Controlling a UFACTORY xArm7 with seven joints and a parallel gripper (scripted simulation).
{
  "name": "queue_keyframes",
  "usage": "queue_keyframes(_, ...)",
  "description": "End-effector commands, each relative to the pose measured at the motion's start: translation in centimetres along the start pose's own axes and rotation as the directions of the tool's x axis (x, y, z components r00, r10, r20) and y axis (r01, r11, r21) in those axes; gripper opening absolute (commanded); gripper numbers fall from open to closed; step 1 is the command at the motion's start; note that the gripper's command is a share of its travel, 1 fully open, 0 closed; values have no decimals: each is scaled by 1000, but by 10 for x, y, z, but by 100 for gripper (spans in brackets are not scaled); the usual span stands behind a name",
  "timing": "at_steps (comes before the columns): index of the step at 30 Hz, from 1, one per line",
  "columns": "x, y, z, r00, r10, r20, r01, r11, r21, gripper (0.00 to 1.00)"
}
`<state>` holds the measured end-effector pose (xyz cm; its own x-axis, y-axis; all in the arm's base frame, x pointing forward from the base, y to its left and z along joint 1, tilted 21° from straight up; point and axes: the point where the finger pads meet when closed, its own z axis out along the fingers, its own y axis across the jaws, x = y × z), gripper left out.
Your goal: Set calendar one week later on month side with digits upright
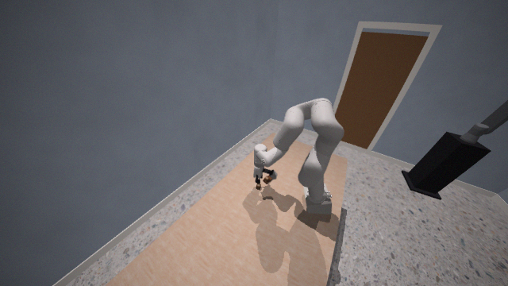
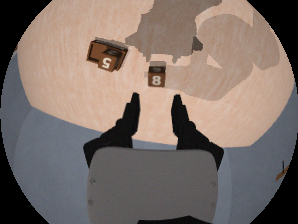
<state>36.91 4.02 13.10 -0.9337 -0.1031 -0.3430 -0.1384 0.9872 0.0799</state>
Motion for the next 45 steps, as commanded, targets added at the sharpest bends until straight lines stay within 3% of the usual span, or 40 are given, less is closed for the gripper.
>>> queue_keyframes(1,-1,0,-1,1000,0,3,0,1000,0,47)
queue_keyframes(24,-1,0,2,1000,0,3,0,1000,0,47)
queue_keyframes(45,-1,0,26,1000,0,3,0,1000,1,47)
